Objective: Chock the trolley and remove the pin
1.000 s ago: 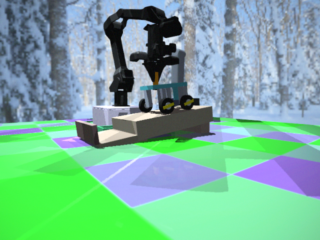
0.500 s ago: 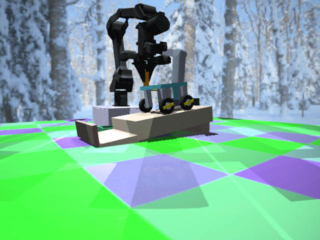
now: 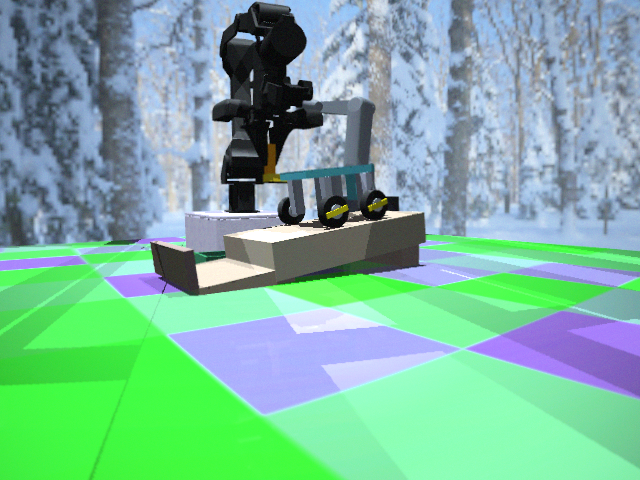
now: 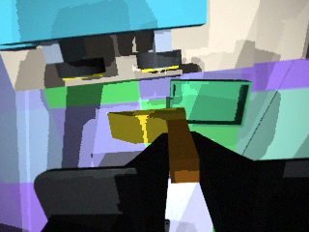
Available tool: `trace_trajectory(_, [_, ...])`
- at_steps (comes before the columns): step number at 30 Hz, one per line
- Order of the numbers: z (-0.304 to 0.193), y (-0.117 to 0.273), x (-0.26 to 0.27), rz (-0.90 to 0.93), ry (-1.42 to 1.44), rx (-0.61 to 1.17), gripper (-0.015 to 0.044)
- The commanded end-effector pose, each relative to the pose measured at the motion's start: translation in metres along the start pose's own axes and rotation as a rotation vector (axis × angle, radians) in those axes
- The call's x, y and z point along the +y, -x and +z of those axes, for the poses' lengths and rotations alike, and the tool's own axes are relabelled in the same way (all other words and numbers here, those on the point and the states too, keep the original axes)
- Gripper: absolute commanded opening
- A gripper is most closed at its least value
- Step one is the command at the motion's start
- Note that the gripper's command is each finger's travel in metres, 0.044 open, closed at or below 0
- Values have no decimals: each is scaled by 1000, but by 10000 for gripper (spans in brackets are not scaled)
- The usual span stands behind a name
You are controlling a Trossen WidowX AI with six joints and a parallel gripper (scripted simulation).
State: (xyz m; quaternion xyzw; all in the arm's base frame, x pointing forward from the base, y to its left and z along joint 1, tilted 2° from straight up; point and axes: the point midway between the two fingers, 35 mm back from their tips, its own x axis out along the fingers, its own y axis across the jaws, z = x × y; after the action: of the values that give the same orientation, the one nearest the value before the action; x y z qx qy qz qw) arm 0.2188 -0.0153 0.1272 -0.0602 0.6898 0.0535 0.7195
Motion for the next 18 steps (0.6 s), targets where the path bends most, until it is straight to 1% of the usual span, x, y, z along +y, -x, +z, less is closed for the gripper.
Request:
trace_trajectory(1, [3,-1,-13,2,2,-2,0])
trace_trajectory(18, [17,-8,-83,-4,2,-3,0])
